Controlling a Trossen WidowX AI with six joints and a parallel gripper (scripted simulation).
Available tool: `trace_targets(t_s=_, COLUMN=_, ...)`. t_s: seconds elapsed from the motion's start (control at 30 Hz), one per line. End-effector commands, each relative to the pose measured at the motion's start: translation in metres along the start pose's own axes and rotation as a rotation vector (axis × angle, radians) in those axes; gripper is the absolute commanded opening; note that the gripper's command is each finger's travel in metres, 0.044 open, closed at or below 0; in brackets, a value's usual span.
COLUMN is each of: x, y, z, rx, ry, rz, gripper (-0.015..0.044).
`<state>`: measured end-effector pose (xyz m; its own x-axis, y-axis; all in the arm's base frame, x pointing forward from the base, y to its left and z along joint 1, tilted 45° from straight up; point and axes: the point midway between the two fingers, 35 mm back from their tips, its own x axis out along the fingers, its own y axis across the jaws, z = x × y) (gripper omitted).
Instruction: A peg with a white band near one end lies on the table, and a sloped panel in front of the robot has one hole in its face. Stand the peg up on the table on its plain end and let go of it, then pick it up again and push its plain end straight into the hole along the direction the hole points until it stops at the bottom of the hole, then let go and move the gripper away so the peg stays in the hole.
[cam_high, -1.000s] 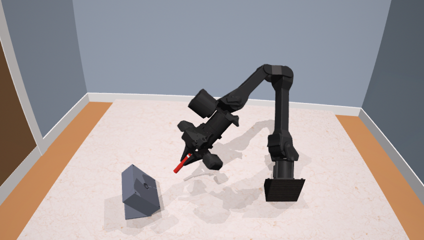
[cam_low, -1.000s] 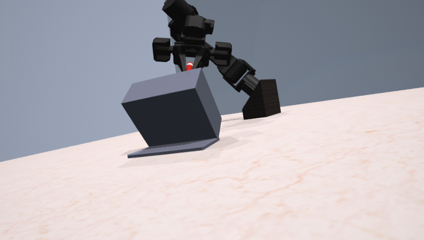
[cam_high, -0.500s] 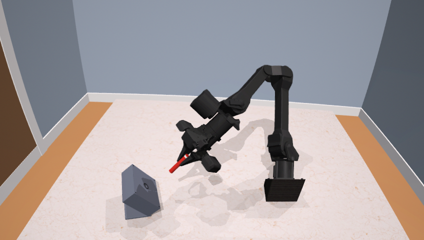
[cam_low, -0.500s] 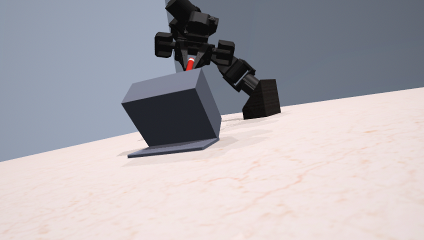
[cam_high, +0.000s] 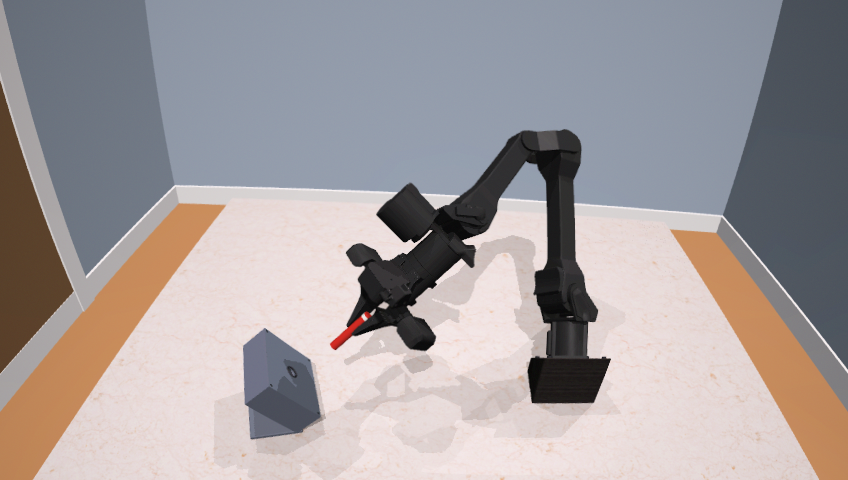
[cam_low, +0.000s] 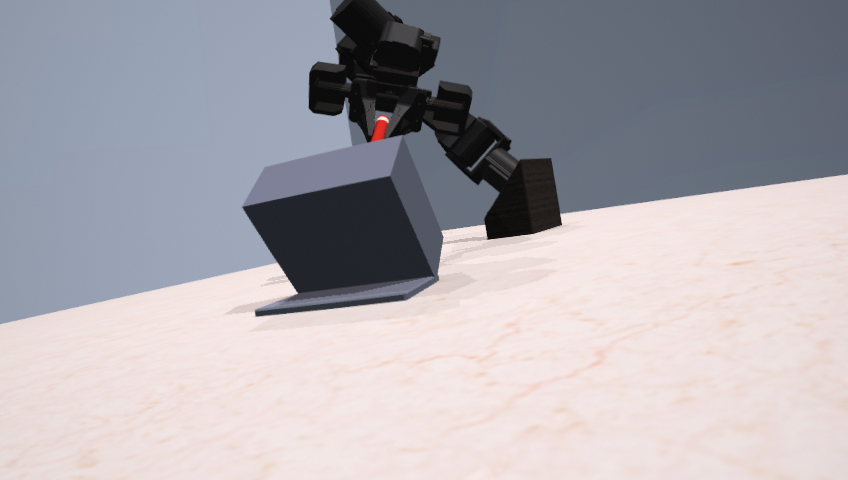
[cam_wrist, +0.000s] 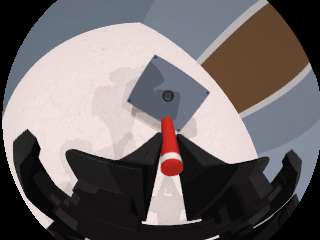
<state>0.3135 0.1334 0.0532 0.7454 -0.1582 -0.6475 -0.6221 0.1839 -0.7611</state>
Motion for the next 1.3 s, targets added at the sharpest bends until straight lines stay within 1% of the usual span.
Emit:
trace_targets(t_s=0.0, x=0.005, y=0.001, z=0.003, rx=-0.01, ry=-0.009, rz=0.001, gripper=0.0)
trace_targets(t_s=1.27, x=0.043, y=0.0, z=0.016, rx=-0.046, ry=-0.067, rz=-0.041, gripper=0.0)
